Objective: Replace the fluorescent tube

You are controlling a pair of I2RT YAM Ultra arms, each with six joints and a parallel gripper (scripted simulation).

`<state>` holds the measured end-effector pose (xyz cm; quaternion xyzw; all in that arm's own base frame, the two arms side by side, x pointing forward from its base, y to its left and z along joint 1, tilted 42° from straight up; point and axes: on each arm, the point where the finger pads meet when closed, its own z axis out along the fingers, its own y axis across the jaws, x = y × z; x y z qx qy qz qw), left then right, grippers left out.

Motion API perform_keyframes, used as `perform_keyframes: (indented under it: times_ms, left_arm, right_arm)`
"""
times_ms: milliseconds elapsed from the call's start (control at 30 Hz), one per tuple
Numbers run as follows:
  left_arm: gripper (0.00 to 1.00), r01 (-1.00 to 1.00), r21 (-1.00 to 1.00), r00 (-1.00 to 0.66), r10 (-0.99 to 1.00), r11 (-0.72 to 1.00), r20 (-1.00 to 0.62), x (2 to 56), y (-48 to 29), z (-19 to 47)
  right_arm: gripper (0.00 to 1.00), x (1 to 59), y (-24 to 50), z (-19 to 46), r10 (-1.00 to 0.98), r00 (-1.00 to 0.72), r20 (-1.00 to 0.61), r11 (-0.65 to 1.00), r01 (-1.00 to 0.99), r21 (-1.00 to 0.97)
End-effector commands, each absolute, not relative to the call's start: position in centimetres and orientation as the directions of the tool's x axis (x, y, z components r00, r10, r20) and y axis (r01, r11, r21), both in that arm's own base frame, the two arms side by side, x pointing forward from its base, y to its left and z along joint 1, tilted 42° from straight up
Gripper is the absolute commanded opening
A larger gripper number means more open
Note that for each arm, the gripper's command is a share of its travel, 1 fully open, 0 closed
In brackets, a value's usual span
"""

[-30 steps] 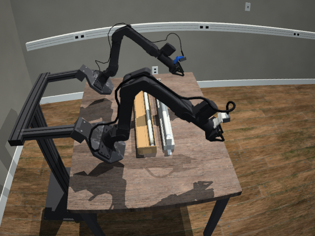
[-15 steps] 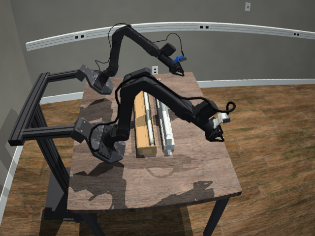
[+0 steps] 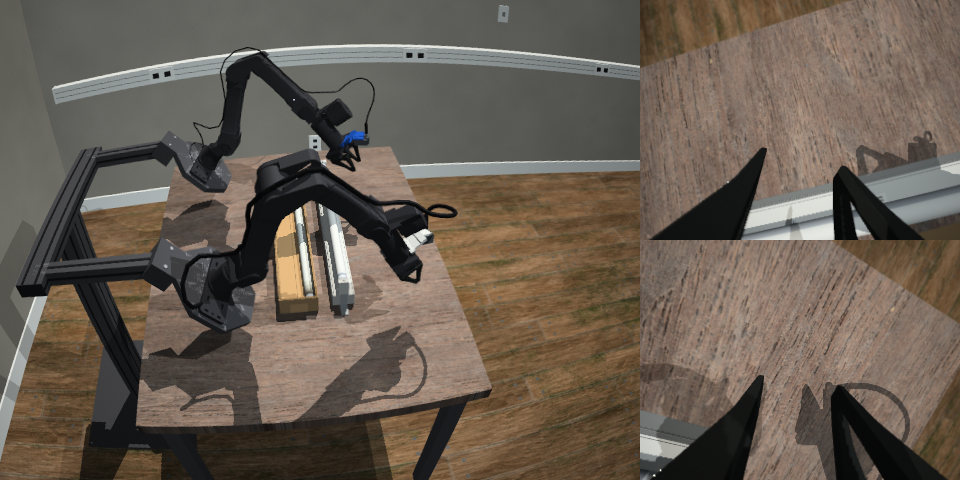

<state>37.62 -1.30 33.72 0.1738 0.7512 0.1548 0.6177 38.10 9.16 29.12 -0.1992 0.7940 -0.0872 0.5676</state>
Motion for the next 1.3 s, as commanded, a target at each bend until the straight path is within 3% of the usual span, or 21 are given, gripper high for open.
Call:
perform_keyframes:
  times_ms: [0,133,400,467,567,867,1267]
  left_arm:
    - [0.49,0.057,0.598,-0.172,0.598,0.799,-0.783,36.5,-1.2,34.5]
    - [0.49,0.145,0.728,-0.224,0.739,0.670,-0.635,36.0,-1.7,31.1]
    - [0.49,0.295,0.891,-0.212,0.933,0.346,-0.292,34.6,-2.4,27.2]
    - [0.49,0.320,0.897,-0.202,0.947,0.305,-0.250,34.3,-2.6,26.4]
    - [0.49,0.313,0.903,-0.193,0.951,0.293,-0.241,34.4,-2.7,26.9]
    - [0.49,0.436,0.899,-0.125,0.992,0.049,0.007,33.0,-3.0,23.3]
    - [0.49,0.419,0.901,-0.119,0.991,0.112,-0.068,33.3,-3.8,23.8]
  right_arm:
    - [0.49,37.5,9.5,28.1,-0.533,-0.319,-0.784,0.846,-0.209,-0.490]
    - [0.49,35.3,12.2,22.6,-0.723,-0.353,-0.595,0.691,-0.359,-0.627]
    - [0.49,31.4,17.0,19.6,-0.953,-0.198,-0.230,0.301,-0.520,-0.799]
    - [0.49,29.9,17.3,17.0,-0.979,-0.161,-0.128,0.198,-0.570,-0.798]
    - [0.49,29.7,17.8,17.3,-0.983,-0.143,-0.115,0.176,-0.570,-0.803]
    - [0.49,25.6,19.0,13.9,-0.976,0.049,0.210,-0.197,-0.604,-0.773]
    - [0.49,25.1,21.1,15.0,-0.992,0.080,0.096,-0.125,-0.602,-0.789]
